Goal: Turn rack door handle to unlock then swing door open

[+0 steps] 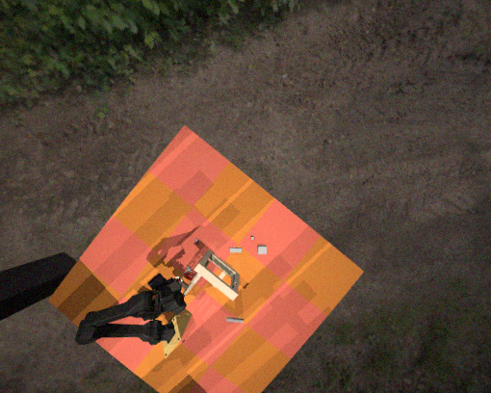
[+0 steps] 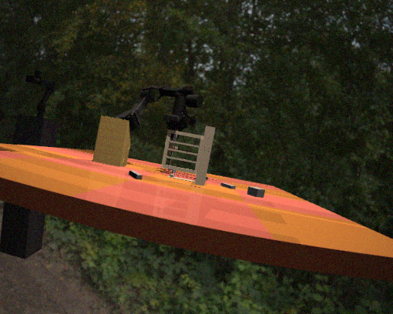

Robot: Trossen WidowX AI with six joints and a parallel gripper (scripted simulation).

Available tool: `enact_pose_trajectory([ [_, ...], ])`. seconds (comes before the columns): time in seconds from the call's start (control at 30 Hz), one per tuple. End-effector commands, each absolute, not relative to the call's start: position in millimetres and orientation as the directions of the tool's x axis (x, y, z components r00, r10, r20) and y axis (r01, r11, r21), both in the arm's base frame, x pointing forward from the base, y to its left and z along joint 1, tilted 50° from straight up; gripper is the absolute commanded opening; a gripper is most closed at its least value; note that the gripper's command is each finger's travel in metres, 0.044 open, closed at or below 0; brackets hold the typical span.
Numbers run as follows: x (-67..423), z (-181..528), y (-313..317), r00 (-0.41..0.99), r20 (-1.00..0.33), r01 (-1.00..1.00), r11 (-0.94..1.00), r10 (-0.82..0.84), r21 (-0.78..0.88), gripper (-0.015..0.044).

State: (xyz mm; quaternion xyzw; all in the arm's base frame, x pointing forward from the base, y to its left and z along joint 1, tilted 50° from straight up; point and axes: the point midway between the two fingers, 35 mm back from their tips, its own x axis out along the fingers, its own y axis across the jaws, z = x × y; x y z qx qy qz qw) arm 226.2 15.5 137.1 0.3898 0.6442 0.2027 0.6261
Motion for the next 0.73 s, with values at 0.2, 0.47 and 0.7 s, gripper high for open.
enact_pose_trajectory([
  [0.2,227,149,2,0.128,-0.666,0.279,0.618,0.735,0.735,0.0296],
  [0.47,225,158,-8,0.155,-0.677,0.303,0.617,0.720,0.726,0.0296],
  [0.7,223,166,-16,0.178,-0.686,0.325,0.616,0.705,0.717,0.0296],
])
